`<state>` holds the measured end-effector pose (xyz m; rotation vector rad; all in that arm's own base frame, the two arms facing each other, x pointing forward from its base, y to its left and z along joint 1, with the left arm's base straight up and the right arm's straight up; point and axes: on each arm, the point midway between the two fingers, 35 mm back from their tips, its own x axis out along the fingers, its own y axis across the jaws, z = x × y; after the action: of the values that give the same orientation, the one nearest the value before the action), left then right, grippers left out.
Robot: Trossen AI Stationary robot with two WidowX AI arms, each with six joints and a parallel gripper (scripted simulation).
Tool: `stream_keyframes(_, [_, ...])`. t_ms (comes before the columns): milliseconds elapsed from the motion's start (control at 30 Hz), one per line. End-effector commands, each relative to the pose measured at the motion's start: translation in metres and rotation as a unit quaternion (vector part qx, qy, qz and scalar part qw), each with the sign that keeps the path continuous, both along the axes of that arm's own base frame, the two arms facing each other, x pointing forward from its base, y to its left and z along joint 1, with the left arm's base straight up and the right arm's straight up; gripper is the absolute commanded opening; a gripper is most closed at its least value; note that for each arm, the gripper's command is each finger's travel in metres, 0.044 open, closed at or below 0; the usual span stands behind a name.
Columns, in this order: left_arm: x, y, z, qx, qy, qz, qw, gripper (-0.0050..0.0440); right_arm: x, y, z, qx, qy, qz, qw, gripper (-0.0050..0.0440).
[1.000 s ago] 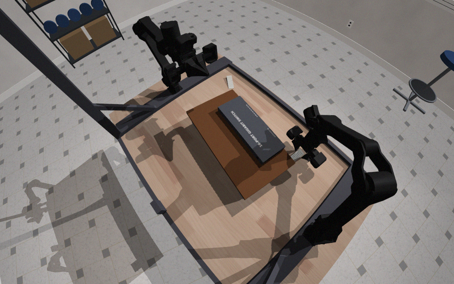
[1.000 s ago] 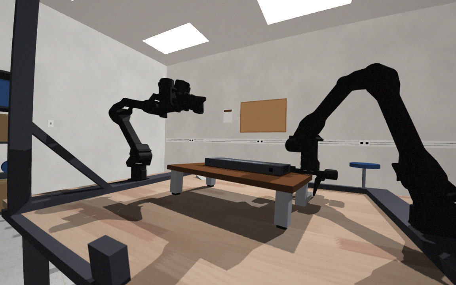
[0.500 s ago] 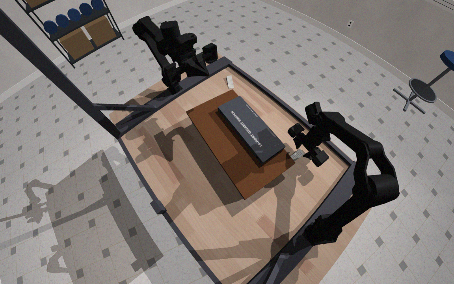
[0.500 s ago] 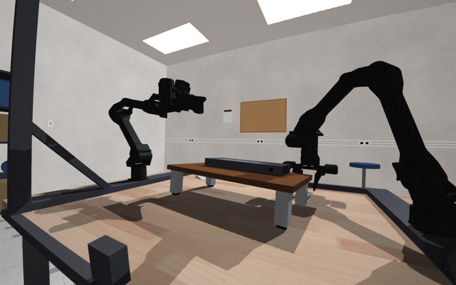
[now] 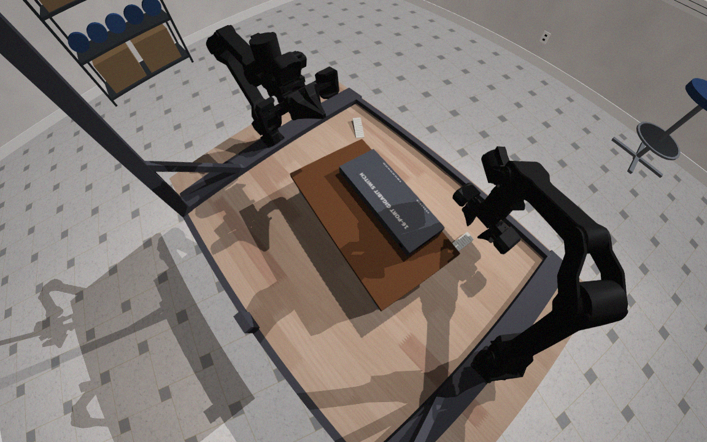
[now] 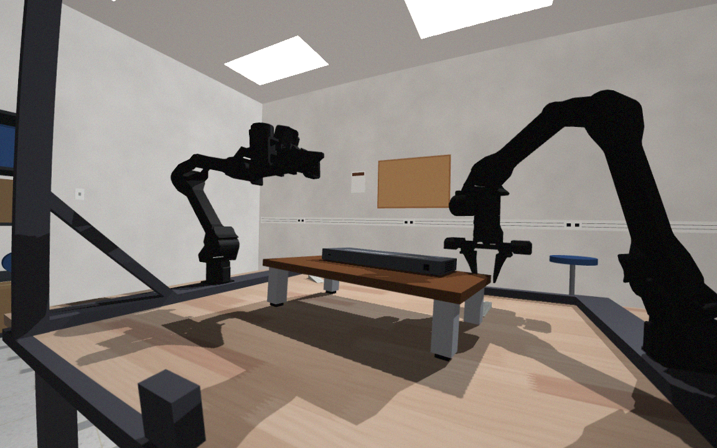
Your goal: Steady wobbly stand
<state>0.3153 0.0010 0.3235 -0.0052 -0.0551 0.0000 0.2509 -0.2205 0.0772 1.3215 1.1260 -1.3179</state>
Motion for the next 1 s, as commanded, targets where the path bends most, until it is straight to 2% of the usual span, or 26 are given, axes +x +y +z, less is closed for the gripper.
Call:
stream_keyframes(0, [-0.002,-0.001,0.016,0.0,-0.019,-0.002,1.0,-0.005,0.0,-0.001,0.003,-0.005,-0.003,0.0,1.0,0.0187])
stream_keyframes(67, [-0.002,-0.001,0.016,0.0,-0.019,-0.002,1.0,-0.005,0.003,-0.005,0.012,-0.014,-0.014,0.0,1.0,0.0187])
stream_keyframes(267, [-0.002,-0.001,0.016,0.0,-0.019,-0.002,1.0,-0.005,0.027,0.016,0.027,-0.067,-0.077,0.099,0.99,0.0187])
stream_keyframes(467, [-0.002,-0.001,0.016,0.0,-0.019,-0.002,1.0,-0.005,0.062,0.04,0.059,-0.161,-0.166,0.229,0.945,0.0187])
stream_keyframes(533, [-0.002,-0.001,0.016,0.0,-0.019,-0.002,1.0,-0.005,0.068,0.049,0.068,-0.182,-0.189,0.26,0.929,0.0187])
stream_keyframes(600, [-0.002,-0.001,0.016,0.0,-0.019,-0.002,1.0,-0.005,0.068,0.049,0.068,-0.182,-0.189,0.26,0.929,0.0187])
stream_keyframes(633, [-0.002,-0.001,0.016,0.0,-0.019,-0.002,1.0,-0.005,0.072,0.053,0.073,-0.195,-0.2,0.275,0.92,0.0187])
stream_keyframes(733, [0.004,-0.003,0.008,-0.045,0.007,-0.006,0.999,-0.005,0.077,0.059,0.081,-0.213,-0.215,0.296,0.906,0.0187])
stream_keyframes(800, [0.008,-0.005,0.002,-0.085,0.028,-0.01,0.996,-0.005,0.083,0.071,0.089,-0.233,-0.237,0.327,0.885,0.0187])
stream_keyframes(967, [0.016,-0.009,-0.014,-0.192,0.083,-0.01,0.978,-0.005,0.096,0.105,0.126,-0.31,-0.303,0.409,0.803,0.0187])
